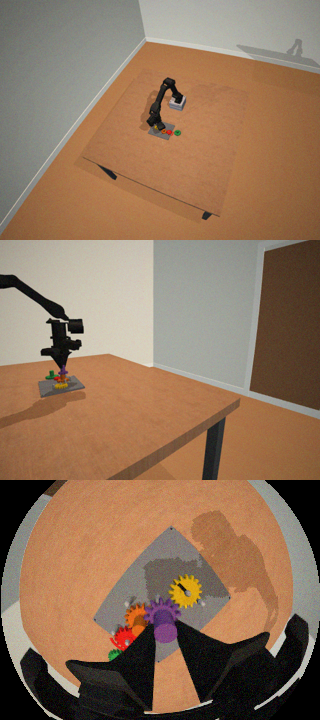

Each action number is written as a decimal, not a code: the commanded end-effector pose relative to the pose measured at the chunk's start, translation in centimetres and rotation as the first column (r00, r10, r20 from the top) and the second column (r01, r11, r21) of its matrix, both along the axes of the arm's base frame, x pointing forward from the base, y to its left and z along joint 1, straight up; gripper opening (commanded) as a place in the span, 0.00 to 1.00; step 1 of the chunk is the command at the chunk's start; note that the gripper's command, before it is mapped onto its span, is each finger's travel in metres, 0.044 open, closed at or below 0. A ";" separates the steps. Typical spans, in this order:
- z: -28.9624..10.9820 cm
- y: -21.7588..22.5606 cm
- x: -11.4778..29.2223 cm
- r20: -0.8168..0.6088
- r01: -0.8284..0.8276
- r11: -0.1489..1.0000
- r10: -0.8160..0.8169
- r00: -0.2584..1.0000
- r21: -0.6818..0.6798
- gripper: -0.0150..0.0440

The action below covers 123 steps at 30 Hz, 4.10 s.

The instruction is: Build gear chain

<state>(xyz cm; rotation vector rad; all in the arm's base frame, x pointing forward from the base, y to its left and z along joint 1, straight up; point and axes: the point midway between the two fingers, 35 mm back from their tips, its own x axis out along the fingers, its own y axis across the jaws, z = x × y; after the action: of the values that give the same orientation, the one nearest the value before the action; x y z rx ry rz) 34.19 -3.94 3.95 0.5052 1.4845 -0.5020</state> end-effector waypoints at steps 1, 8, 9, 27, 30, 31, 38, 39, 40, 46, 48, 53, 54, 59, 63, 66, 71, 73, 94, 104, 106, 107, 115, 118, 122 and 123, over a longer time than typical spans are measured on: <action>0.2 -0.1 0.4 0.012 -0.003 1.000 0.003 1.000 0.003 0.25; 0.2 -0.1 0.4 0.012 0.123 0.992 -0.123 0.992 0.008 0.25; 0.2 -0.1 0.3 0.012 0.152 0.988 -0.152 0.988 0.009 0.25; 0.2 -0.1 0.3 0.005 0.626 0.780 -0.626 0.780 0.027 0.25; 0.2 -0.2 0.3 0.003 0.688 0.725 -0.688 0.726 0.030 0.25; 0.2 -0.2 0.3 0.003 0.698 0.715 -0.698 0.716 0.030 0.25; 0.2 -0.2 0.3 0.003 0.701 0.712 -0.702 0.712 0.030 0.25; 0.2 -0.2 0.3 0.003 0.701 0.712 -0.702 0.712 0.030 0.25; 0.2 -0.2 0.3 0.003 0.701 0.712 -0.702 0.712 0.030 0.25; 0.0 -0.1 0.4 0.004 0.679 0.734 -0.679 0.734 0.029 0.25; -0.2 -0.1 0.4 0.004 0.654 0.756 -0.654 0.756 0.028 0.25; -0.9 -0.1 0.3 0.007 0.568 0.822 -0.569 0.823 0.025 0.25; -1.1 -0.1 0.3 0.007 0.555 0.832 -0.555 0.832 0.024 0.25; -1.9 -0.2 0.4 0.007 0.527 0.850 -0.527 0.850 0.023 0.25; -2.3 -0.2 0.4 0.007 0.549 0.835 -0.550 0.835 0.024 0.25; -2.7 -0.2 0.5 0.006 0.585 0.810 -0.586 0.811 0.026 0.25; -3.5 -0.1 0.5 0.003 0.683 0.730 -0.683 0.730 0.029 0.25; -3.8 -0.1 0.5 0.002 0.722 0.691 -0.723 0.691 0.031 0.25; -4.5 -0.1 0.5 0.002 0.718 0.696 -0.718 0.696 0.031 0.25; -4.7 -0.2 0.5 0.008 0.515 0.857 -0.516 0.857 0.023 0.25; -4.8 -0.2 0.5 0.008 0.499 0.866 -0.499 0.866 0.022 0.25; -4.8 -0.2 0.5 0.008 0.502 0.865 -0.502 0.865 0.022 0.25; -4.6 -0.2 0.5 0.006 0.603 0.797 -0.603 0.798 0.026 0.49; -3.5 -0.2 0.5 0.005 0.628 0.778 -0.628 0.778 0.027 0.49; -0.4 -0.1 0.4 0.003 0.691 0.722 -0.691 0.723 0.030 0.49; 0.0 -0.1 0.3 0.003 0.699 0.715 -0.699 0.715 0.030 0.49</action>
<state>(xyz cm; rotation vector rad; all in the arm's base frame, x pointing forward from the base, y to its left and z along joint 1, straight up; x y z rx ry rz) 34.24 -4.04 1.58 1.0607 1.2872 -1.0452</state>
